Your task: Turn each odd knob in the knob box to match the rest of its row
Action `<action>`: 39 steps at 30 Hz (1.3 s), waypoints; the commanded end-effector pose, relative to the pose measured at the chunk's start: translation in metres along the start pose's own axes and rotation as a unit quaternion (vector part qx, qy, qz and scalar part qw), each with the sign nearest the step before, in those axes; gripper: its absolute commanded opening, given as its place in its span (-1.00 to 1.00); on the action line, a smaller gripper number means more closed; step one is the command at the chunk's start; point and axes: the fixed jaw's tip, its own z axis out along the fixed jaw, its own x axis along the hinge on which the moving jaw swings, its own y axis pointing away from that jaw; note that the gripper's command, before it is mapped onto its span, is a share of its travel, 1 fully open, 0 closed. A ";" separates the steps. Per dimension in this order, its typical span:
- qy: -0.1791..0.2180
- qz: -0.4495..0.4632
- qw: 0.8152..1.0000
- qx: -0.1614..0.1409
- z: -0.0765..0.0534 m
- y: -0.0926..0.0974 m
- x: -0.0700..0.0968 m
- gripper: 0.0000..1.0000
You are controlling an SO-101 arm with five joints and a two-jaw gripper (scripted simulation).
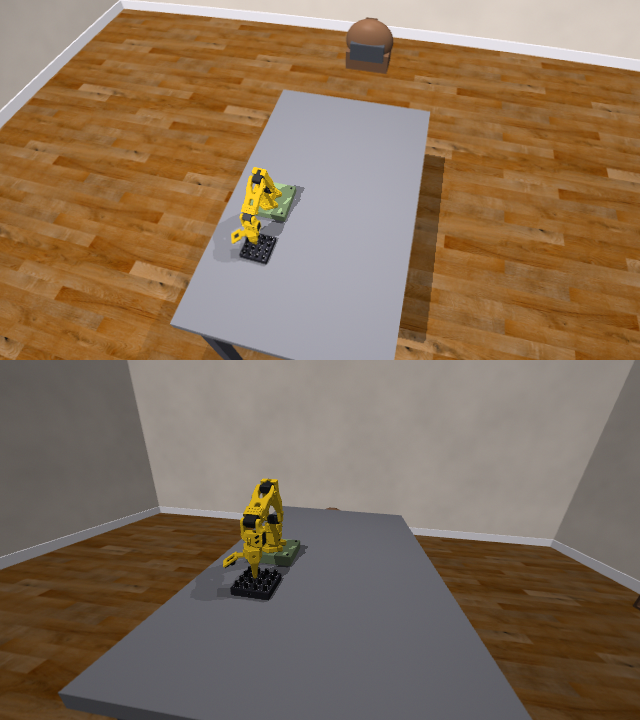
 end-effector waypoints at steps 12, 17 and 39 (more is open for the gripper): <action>0.002 0.007 1.000 0.005 0.002 -0.002 0.000 -0.84; 0.002 0.007 1.000 0.005 0.002 -0.002 0.000 -0.84; 0.002 0.007 1.000 0.005 -0.020 -0.001 -0.001 -0.84</action>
